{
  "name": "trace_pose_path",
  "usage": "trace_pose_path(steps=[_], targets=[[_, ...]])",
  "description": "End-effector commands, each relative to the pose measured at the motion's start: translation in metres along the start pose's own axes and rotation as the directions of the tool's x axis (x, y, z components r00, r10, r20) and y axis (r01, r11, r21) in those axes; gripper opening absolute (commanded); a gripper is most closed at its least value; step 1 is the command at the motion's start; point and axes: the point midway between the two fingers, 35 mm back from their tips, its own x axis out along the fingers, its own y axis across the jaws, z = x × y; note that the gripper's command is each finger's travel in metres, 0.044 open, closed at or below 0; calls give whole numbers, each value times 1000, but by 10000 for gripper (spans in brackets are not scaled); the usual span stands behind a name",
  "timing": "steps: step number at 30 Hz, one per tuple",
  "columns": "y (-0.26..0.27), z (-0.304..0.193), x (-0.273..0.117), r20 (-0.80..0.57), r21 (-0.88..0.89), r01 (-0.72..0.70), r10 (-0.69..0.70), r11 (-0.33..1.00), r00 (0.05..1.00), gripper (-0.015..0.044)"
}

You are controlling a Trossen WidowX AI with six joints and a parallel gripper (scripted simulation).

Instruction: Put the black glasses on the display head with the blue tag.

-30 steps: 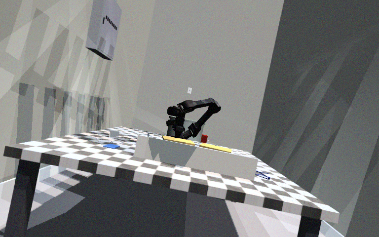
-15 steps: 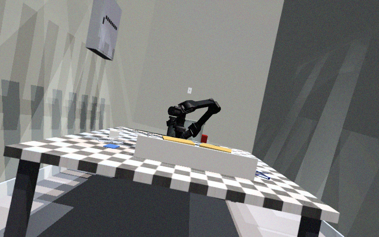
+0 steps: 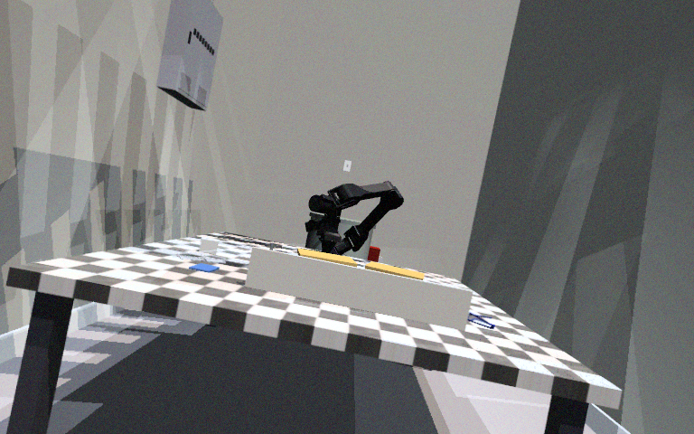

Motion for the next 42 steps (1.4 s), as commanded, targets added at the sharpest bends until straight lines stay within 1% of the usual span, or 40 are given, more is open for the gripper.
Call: trace_pose_path(steps=[1,42], targets=[[8,1,0,-3,4,-2,2,1000,1000,0],[71,0,1,-3,1,-4,4,1000,1000,0]])
